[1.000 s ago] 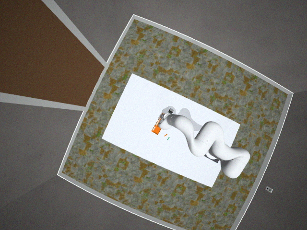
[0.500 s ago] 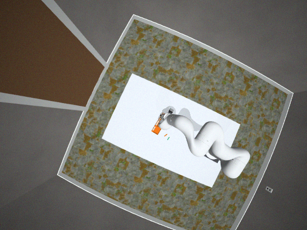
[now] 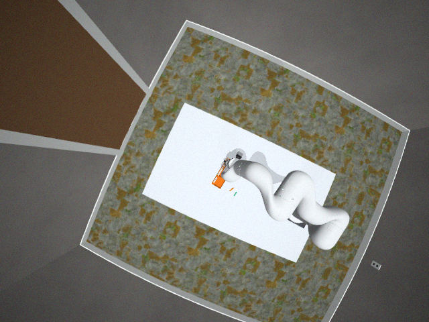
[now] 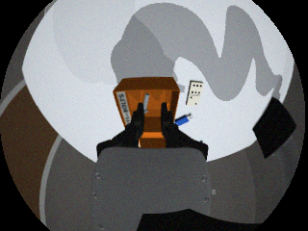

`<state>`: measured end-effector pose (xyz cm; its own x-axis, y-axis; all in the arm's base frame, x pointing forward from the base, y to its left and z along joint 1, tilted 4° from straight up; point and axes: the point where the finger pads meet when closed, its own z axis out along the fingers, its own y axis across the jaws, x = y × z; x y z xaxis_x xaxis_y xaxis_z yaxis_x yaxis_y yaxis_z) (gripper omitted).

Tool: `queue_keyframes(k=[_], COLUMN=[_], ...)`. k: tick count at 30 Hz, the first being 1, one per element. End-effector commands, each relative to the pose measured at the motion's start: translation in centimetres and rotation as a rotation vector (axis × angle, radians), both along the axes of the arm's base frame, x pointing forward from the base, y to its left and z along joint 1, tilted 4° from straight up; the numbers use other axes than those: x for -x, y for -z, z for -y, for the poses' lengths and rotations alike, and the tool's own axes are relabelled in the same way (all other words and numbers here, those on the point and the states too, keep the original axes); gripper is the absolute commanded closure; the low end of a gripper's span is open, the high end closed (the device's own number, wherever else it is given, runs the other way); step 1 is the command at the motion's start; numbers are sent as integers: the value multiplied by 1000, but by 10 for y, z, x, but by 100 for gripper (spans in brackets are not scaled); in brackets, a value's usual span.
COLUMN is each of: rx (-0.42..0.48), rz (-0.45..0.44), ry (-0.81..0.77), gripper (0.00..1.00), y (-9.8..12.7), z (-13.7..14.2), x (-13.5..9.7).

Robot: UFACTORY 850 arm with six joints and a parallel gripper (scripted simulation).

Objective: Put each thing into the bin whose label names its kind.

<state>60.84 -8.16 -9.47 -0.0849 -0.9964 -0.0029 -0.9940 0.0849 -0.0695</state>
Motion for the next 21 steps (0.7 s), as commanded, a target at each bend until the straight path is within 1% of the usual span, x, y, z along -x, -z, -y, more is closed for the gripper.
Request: queue_keyframes(k=[1, 10, 15, 21], rx=[0, 0, 0, 0], rz=[2, 2, 2, 2], ry=[0, 0, 0, 0], gripper=[71, 71, 71, 71], y=[-3, -15, -38, -38], z=[0, 0, 0, 0], x=[-1, 0, 2, 2])
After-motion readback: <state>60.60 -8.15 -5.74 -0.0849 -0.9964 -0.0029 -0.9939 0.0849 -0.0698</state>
